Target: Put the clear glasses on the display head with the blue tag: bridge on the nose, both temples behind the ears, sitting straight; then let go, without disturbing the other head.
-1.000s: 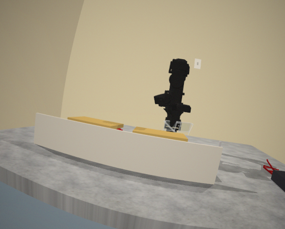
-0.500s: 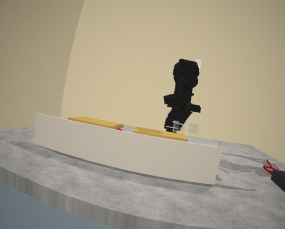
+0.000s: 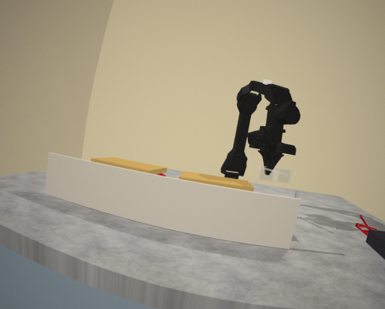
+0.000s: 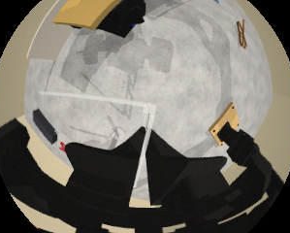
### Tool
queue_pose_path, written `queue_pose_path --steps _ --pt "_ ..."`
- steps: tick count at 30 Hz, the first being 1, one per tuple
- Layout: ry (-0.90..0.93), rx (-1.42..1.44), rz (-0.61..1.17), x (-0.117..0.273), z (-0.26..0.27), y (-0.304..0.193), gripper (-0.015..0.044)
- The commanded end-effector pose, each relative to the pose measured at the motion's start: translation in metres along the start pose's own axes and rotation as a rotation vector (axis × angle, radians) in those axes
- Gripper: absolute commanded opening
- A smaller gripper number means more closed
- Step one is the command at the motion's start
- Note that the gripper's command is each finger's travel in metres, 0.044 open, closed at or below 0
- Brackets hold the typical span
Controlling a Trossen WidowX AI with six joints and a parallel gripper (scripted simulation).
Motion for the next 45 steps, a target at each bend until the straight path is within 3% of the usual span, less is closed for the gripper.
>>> queue_pose_path --steps 1,11,25,45 --pt "-0.002 -0.003 0.006 0.000 0.001 -0.021 0.0000" --pt "-0.002 -0.004 0.007 -0.004 0.000 -0.039 0.0000" --pt "-0.002 -0.004 0.007 -0.059 -0.001 -0.040 0.0000" --pt "-0.002 -0.003 0.006 -0.060 -0.006 -0.029 0.0000"
Point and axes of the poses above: the point midway between the two fingers, 35 mm back from their tips, its own x axis back along the fingers, its own z axis across the jaws, y = z × x, the point moved 4 cm from there along x, back along the fingers, and after that the axes turned 14 degrees about -x, right-handed, at the moved point
